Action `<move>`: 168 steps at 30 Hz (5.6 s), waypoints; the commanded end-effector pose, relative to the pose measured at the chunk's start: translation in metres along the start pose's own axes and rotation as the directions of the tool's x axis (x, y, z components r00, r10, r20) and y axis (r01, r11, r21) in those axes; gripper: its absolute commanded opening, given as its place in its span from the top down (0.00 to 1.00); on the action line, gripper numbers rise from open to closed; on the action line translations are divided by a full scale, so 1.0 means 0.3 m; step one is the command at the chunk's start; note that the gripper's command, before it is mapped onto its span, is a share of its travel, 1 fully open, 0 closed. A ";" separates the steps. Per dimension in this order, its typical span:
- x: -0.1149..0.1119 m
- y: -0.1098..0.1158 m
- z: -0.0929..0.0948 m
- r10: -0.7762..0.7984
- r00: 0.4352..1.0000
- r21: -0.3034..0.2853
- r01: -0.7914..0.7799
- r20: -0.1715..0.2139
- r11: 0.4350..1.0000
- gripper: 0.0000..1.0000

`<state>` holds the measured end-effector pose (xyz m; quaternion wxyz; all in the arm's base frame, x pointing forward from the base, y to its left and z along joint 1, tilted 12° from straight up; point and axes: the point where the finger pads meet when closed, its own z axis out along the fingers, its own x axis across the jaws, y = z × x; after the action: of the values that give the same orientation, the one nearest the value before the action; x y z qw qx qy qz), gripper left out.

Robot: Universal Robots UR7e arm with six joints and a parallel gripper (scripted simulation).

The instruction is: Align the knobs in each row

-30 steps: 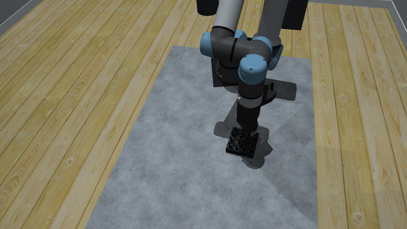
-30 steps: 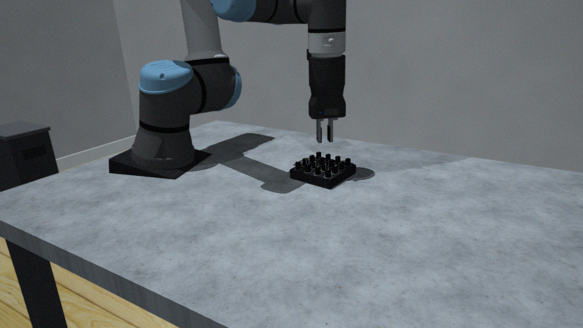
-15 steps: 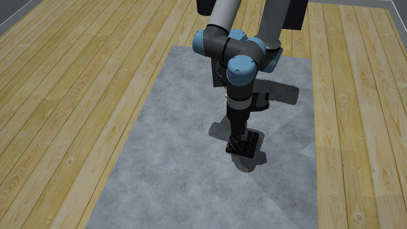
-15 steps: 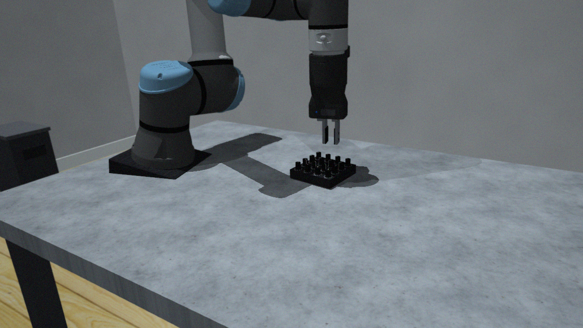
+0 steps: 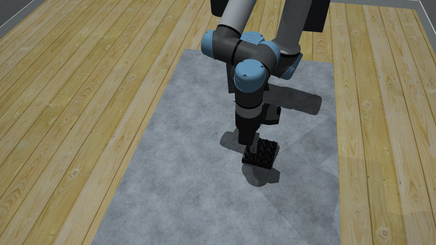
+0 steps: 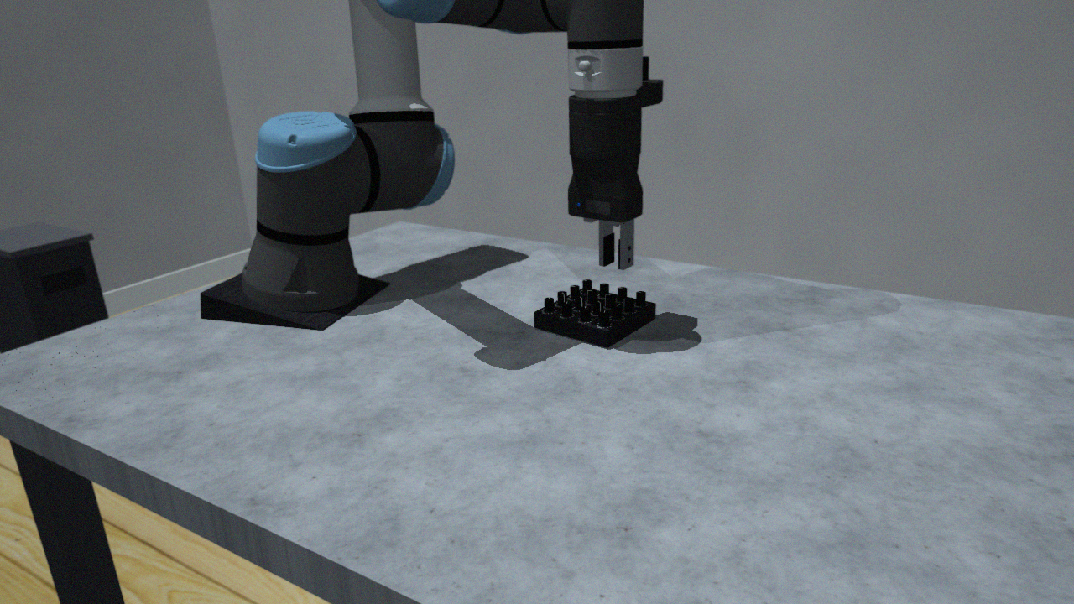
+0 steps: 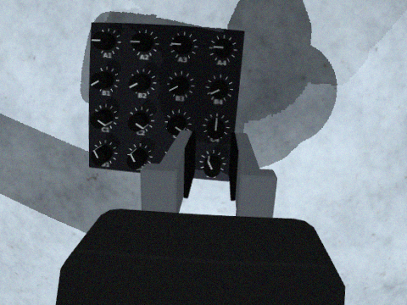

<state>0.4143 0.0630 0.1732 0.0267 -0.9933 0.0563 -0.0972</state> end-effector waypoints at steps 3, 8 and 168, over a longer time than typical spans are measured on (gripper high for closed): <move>0.002 0.000 -0.001 0.003 1.000 0.000 -0.004 -0.001 1.000 0.54; 0.002 0.000 -0.001 0.003 1.000 0.000 -0.004 -0.001 1.000 0.54; 0.003 -0.005 0.192 0.004 1.000 -0.001 -0.004 -0.001 1.000 0.54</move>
<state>0.4261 0.0669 0.1166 0.0267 -0.9932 0.0583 -0.0967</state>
